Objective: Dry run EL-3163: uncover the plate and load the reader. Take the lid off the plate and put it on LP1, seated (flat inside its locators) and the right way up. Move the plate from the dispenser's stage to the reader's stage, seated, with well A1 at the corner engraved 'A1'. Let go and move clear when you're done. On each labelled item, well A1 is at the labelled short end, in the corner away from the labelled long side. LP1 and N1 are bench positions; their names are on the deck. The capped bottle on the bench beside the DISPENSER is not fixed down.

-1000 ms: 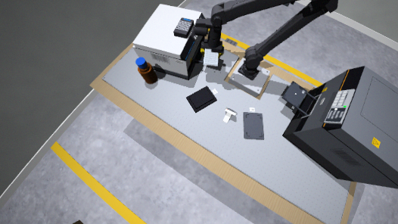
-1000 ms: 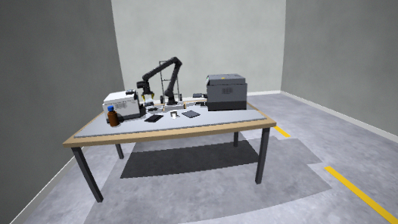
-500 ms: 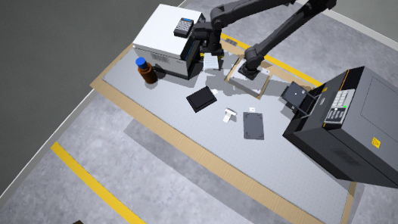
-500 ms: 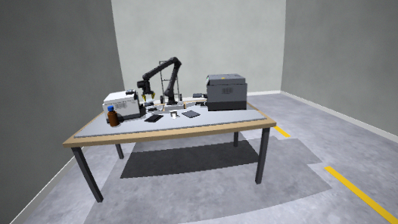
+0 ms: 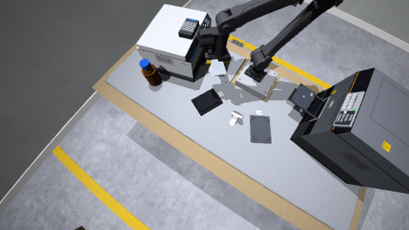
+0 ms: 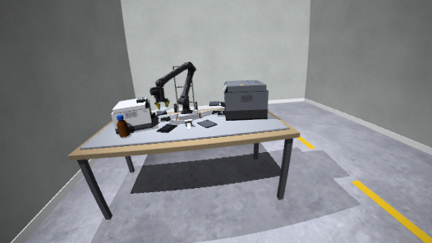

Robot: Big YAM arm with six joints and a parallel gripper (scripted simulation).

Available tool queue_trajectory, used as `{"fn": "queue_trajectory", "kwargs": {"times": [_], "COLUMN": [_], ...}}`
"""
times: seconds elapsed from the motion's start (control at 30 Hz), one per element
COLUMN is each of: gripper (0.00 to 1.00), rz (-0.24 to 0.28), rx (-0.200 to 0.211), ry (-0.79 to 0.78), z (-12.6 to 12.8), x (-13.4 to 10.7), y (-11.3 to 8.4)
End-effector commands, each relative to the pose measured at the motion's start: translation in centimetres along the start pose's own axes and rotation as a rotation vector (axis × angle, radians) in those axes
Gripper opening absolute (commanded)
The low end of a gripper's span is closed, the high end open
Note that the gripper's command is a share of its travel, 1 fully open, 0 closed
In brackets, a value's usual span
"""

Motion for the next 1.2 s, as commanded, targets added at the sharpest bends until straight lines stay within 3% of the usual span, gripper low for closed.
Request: {"fn": "queue_trajectory", "kwargs": {"times": [0.0,0.17,0.43,0.87,1.17], "gripper": [0.86,0.86,0.86,0.86,0.86], "rz": [0.006,0.007,0.017,0.019,0.026], "rx": [0.023,0.015,0.051,0.022,0.030], "ry": [-0.015,-0.051,-0.174,-0.243,-0.329], "z": [1.6,1.3,1.2,0.6,0.1], "x": [-1.1,-1.9,-4.1,-7.0,-9.3], "y": [-1.6,-1.5,-2.9,-2.5,-3.3]}}
Point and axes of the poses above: the point where the finger pads meet when closed, its own y axis out along the fingers, its own z axis across the jaws, x = y × z, the point moved 9 cm from there along -y, back along the fingers, and after that the axes turned 8 degrees about y, right-handed, at the moved point
